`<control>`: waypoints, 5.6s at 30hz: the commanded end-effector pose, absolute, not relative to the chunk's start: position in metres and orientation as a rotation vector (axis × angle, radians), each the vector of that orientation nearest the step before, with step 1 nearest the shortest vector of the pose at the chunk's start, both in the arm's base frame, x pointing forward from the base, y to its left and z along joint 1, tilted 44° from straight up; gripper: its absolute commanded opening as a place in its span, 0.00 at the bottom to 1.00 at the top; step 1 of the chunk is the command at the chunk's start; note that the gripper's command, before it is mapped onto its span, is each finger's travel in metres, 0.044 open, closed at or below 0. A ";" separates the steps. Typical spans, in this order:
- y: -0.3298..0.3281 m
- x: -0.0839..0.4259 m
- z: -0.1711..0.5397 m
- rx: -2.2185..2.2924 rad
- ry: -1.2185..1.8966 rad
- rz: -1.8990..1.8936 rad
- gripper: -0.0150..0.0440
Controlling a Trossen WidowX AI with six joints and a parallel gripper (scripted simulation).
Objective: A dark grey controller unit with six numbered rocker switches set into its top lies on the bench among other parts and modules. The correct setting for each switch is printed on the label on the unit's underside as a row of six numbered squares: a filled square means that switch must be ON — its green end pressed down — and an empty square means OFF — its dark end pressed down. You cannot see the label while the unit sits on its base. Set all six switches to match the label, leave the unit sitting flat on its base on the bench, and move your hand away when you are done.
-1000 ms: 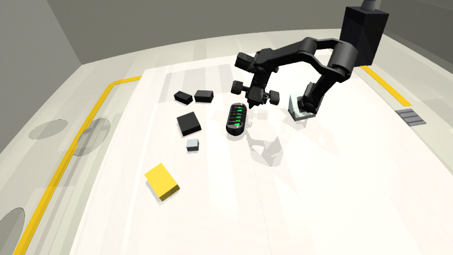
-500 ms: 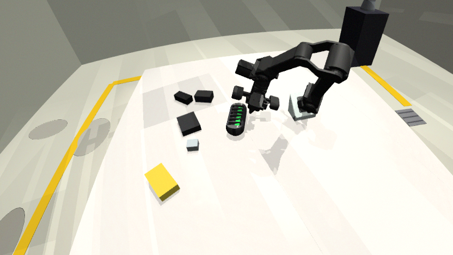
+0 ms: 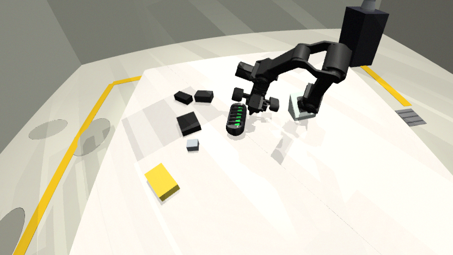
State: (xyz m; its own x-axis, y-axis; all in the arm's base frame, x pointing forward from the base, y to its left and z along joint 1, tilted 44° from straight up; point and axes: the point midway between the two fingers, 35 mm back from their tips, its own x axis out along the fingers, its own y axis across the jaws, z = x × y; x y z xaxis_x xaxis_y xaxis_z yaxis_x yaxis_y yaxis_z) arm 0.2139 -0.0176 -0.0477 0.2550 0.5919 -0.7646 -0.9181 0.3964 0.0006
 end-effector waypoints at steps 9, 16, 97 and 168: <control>-0.018 0.219 -0.049 -0.499 0.766 1.085 0.25; -0.019 0.221 -0.049 -0.499 0.766 1.085 0.25; -0.047 0.228 -0.024 -0.498 0.773 1.084 0.25; -0.039 0.353 0.024 -0.493 0.676 1.644 0.48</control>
